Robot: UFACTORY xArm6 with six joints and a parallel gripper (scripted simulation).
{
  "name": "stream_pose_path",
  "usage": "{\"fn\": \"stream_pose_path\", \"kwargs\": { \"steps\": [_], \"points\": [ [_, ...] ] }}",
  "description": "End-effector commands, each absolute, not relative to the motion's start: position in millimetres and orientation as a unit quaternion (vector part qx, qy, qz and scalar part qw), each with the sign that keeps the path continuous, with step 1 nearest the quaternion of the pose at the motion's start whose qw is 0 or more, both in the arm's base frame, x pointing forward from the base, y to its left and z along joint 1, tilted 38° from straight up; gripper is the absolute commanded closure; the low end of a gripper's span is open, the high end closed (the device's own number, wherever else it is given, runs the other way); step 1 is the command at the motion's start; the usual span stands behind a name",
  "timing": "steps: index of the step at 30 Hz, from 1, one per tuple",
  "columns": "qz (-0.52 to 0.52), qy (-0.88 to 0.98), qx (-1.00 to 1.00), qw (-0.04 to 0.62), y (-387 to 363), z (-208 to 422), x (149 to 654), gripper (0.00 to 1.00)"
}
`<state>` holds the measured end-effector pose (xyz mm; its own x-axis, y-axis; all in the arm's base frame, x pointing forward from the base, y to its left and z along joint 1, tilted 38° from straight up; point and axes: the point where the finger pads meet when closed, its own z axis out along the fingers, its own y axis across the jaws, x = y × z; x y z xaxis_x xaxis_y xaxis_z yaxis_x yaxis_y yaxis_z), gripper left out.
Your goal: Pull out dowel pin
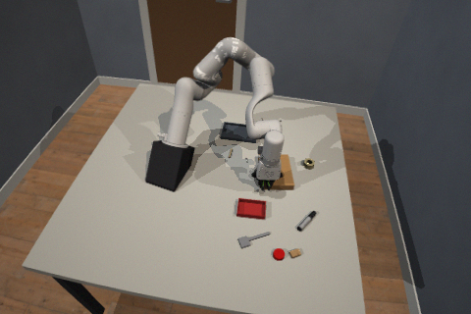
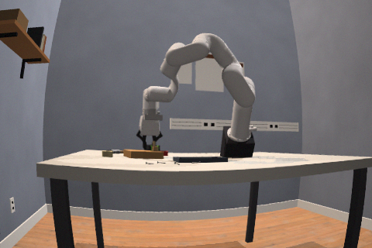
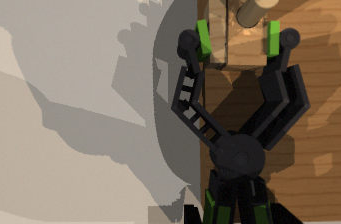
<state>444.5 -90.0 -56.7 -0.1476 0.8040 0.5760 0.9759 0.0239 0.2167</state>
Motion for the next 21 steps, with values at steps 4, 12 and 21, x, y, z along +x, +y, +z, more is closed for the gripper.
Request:
{"fn": "stream_pose_path", "kwargs": {
  "steps": [4,12,21],
  "points": [
    [-0.29,-0.7,-0.636,0.147,-91.2,-55.8,445.5,0.57],
    [-0.29,-0.7,-0.636,0.147,-91.2,-55.8,445.5,0.55],
    [-0.29,-0.7,-0.636,0.147,-91.2,-55.8,445.5,0.53]
  ]
}}
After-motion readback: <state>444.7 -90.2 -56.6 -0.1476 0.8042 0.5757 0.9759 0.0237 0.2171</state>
